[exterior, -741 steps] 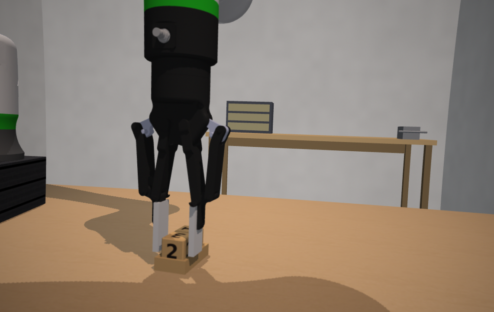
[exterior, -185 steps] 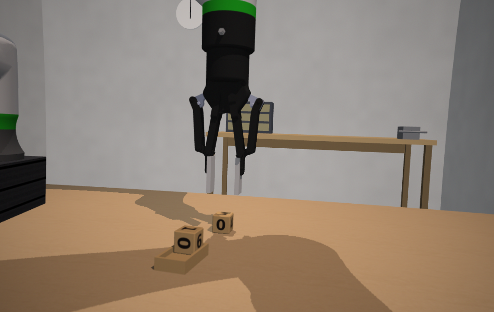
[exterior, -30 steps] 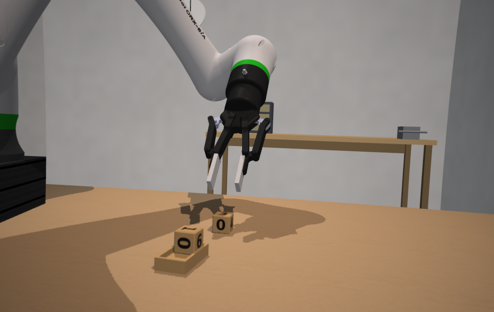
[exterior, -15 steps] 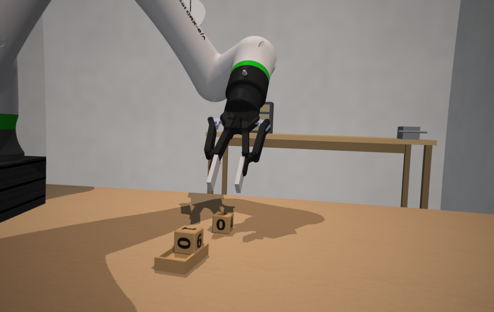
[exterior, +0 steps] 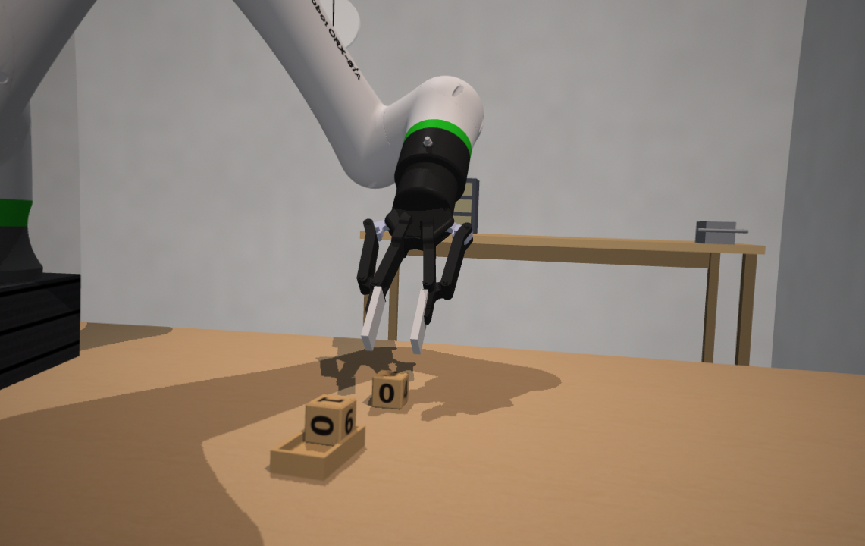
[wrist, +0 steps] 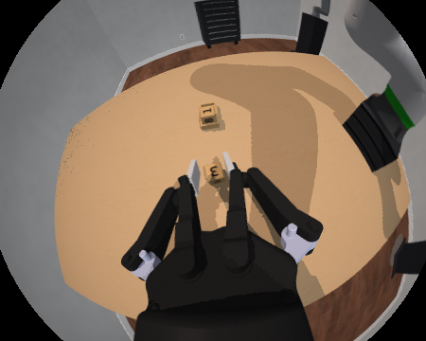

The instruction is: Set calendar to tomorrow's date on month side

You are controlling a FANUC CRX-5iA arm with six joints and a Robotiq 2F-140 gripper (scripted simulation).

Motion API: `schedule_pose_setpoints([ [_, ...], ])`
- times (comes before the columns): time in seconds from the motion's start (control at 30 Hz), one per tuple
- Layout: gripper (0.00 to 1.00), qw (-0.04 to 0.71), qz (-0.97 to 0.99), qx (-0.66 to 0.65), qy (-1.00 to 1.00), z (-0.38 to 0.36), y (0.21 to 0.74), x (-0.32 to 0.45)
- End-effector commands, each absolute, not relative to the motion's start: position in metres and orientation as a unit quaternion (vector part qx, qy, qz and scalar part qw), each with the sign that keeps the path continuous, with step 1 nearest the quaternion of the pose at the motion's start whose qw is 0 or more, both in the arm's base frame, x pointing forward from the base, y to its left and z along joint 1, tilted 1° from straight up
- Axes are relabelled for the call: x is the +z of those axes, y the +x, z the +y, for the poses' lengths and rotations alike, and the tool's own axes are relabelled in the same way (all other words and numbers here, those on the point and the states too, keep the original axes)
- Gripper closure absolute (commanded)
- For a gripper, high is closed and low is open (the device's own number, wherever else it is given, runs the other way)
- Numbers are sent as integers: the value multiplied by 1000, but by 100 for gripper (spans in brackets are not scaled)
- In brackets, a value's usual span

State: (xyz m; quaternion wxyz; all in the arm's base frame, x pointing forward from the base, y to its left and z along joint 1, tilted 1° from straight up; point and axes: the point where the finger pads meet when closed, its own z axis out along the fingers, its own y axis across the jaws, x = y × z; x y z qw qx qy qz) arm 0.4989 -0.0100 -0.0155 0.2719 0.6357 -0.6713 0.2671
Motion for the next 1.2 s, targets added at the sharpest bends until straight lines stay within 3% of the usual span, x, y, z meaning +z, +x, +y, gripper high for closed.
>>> schedule_pose_setpoints([
  [0.0, 64, 272, -671, 267, 636, -10, 499, -17],
  [1.17, 64, 272, -671, 267, 636, -10, 500, -64],
])
